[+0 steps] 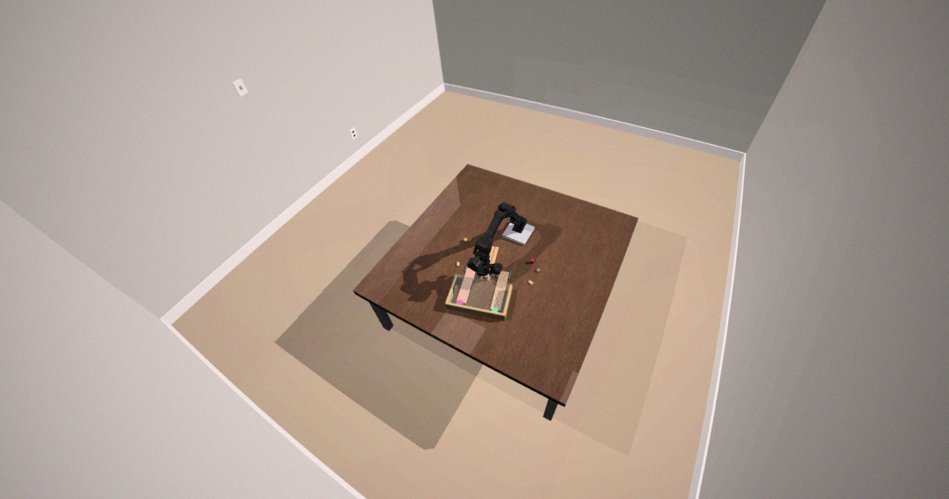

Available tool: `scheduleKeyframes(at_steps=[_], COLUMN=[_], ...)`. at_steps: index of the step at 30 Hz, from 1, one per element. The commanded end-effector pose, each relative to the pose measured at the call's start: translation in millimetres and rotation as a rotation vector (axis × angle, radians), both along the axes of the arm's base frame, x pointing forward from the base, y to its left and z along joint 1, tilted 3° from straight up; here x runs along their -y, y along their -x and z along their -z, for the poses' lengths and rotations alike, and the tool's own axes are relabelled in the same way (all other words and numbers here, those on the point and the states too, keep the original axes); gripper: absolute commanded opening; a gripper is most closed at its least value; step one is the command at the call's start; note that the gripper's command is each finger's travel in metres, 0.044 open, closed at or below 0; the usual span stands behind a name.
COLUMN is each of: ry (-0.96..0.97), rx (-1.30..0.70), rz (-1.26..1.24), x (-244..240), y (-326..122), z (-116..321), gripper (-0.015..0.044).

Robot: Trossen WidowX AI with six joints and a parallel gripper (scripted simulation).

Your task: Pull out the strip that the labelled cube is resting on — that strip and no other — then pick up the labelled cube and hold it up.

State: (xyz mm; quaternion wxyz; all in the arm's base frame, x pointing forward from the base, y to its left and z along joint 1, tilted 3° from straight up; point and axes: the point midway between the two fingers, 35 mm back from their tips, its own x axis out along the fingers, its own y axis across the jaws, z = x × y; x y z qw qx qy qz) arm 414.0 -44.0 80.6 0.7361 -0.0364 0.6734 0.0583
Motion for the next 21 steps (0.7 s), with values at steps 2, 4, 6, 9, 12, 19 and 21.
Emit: scheduleKeyframes(at_steps=[2,4,6,9,12,19,21], ry=[0.003,0.003,0.003,0.003,0.003,0.0,0.0], rx=[-0.003,-0.003,-0.003,-0.003,-0.003,-0.002,-0.002], rz=[0.004,0.004,0.004,0.004,0.004,0.0,0.0], x=[0.1,0.0,-0.1,-0.4,-0.6,-1.2,-1.2], y=[-0.1,-0.4,-0.5,-0.7,-0.8,-1.1,-1.1], z=[8.9,12.1,15.4,20.2,25.1,26.6,26.6], gripper=[0.025,0.025,0.025,0.025,0.025,0.0198,0.0145])
